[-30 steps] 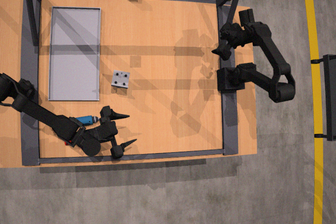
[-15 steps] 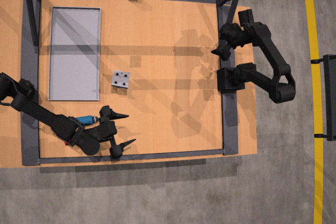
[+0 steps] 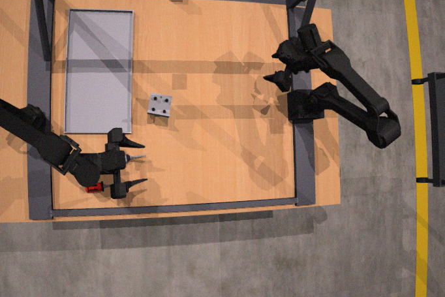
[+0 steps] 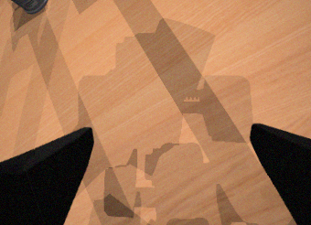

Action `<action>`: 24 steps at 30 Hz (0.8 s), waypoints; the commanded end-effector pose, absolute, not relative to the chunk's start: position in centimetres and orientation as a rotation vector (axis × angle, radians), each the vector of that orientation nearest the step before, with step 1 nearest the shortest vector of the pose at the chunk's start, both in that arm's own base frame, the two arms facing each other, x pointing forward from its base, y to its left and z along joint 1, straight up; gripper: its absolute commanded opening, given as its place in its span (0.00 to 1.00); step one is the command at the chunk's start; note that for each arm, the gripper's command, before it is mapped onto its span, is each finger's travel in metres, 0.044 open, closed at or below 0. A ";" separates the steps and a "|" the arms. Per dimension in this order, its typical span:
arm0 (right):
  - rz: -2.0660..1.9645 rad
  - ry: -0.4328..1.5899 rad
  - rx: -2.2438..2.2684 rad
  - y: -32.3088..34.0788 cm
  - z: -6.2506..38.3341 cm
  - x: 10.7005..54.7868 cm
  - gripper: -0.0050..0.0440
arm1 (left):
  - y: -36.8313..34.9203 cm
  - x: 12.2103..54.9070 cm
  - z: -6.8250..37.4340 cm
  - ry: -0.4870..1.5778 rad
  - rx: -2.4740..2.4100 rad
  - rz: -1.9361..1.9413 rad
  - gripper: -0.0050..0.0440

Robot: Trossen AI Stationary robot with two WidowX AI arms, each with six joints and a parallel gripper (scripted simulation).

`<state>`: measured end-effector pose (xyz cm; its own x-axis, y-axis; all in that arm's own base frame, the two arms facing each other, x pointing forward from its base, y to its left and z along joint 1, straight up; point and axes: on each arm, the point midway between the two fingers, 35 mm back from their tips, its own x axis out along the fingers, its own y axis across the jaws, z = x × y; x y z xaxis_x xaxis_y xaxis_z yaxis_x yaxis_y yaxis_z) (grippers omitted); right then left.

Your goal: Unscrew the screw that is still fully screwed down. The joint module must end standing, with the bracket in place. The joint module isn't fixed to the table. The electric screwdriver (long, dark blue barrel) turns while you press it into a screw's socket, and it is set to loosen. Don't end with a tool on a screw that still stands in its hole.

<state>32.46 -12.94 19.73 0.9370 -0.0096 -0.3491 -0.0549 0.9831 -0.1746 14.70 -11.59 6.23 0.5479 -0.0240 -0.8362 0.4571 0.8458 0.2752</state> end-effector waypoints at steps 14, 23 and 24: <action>-0.246 0.388 -0.071 -10.6 20.5 22.2 1.00 | -6.8 21.8 3.7 0.938 0.367 -0.219 1.00; -0.329 0.371 -0.048 -9.4 21.6 18.6 1.00 | -5.0 25.5 3.9 0.877 0.273 -0.154 1.00; -0.335 0.380 -0.040 -9.3 21.4 18.3 1.00 | -4.9 26.0 4.0 0.861 0.264 -0.150 1.00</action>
<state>20.31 -9.87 20.83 0.8873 -0.2983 -0.3517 0.2765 0.9545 -0.1120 23.45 -5.22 3.83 0.6051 -0.0064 -0.7961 0.2601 0.9467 0.1901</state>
